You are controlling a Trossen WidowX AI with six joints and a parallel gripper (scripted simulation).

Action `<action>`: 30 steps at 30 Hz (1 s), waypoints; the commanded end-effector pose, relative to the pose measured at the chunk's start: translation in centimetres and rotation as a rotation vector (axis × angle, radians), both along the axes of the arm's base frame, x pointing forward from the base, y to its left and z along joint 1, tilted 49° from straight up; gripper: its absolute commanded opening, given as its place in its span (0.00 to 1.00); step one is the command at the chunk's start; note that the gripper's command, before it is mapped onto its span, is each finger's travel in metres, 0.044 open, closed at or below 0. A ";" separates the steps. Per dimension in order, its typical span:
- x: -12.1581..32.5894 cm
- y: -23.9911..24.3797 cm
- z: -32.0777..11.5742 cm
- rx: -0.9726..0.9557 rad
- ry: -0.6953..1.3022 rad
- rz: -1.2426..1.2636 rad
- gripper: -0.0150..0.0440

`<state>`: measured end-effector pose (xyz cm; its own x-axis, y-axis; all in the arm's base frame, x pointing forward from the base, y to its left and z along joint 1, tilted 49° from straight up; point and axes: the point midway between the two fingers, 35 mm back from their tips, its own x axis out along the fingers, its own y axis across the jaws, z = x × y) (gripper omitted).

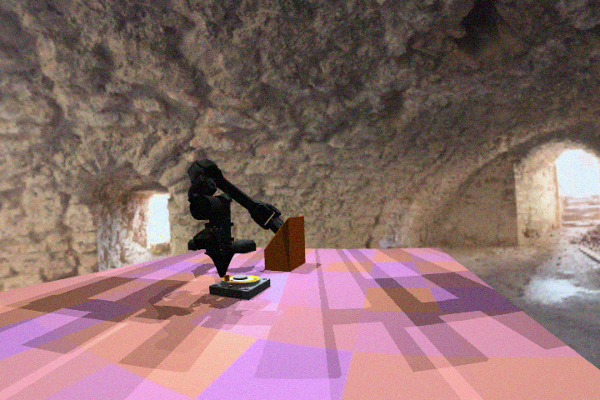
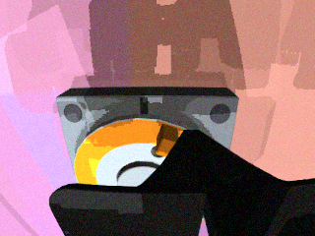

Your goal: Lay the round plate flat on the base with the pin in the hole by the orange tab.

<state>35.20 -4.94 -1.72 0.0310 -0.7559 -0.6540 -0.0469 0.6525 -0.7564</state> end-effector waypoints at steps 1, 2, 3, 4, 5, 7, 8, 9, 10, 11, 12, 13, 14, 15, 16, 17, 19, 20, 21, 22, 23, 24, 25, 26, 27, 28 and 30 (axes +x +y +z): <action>0.1 0.3 -0.5 0.005 0.005 -0.003 0.25; 0.1 0.3 -0.5 0.005 0.005 -0.003 0.25; 0.1 0.4 -0.6 0.005 0.005 -0.003 0.25; 0.1 0.4 -0.6 0.005 0.005 -0.003 0.25; 0.2 0.4 -0.7 0.005 0.005 -0.003 0.25; 0.2 0.5 -0.7 0.005 0.005 -0.003 0.25; 0.2 0.6 -0.8 0.005 0.005 -0.003 0.25; 0.3 0.6 -0.8 0.005 0.005 -0.003 0.25; 0.3 0.6 -0.9 0.005 0.005 -0.003 0.25; 0.3 0.7 -0.9 0.005 0.005 -0.003 0.25; 0.3 0.7 -1.0 0.005 0.005 -0.003 0.25; 0.3 0.8 -1.0 0.005 0.005 -0.003 0.25; 0.3 0.8 -1.1 0.005 0.005 -0.003 0.25; 0.3 0.9 -1.1 0.005 0.005 -0.003 0.25; 0.4 0.9 -1.2 0.006 0.005 -0.003 0.25; 0.4 0.9 -1.2 0.006 0.005 -0.003 0.25; 0.4 1.0 -1.4 0.006 0.005 -0.003 0.25; 0.4 1.0 -1.4 0.006 0.005 -0.003 0.25; 0.5 1.0 -1.5 0.006 0.005 -0.003 0.25; 0.5 1.0 -1.5 0.006 0.005 -0.003 0.25; 0.5 1.1 -1.5 0.006 0.005 -0.003 0.25; 0.5 1.3 -1.3 0.006 0.005 -0.003 0.25; 0.5 1.6 -1.0 0.007 0.005 -0.002 0.25; 0.5 2.0 -0.6 0.007 0.005 -0.002 0.25; 0.5 2.5 -0.2 0.007 0.005 -0.002 0.25; 0.5 2.9 0.2 0.008 0.005 -0.002 0.25; 0.3 3.8 1.1 0.008 0.005 -0.002 0.25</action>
<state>35.45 -2.66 -1.94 0.0155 -0.7561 -0.6543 -0.0551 0.6527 -0.7556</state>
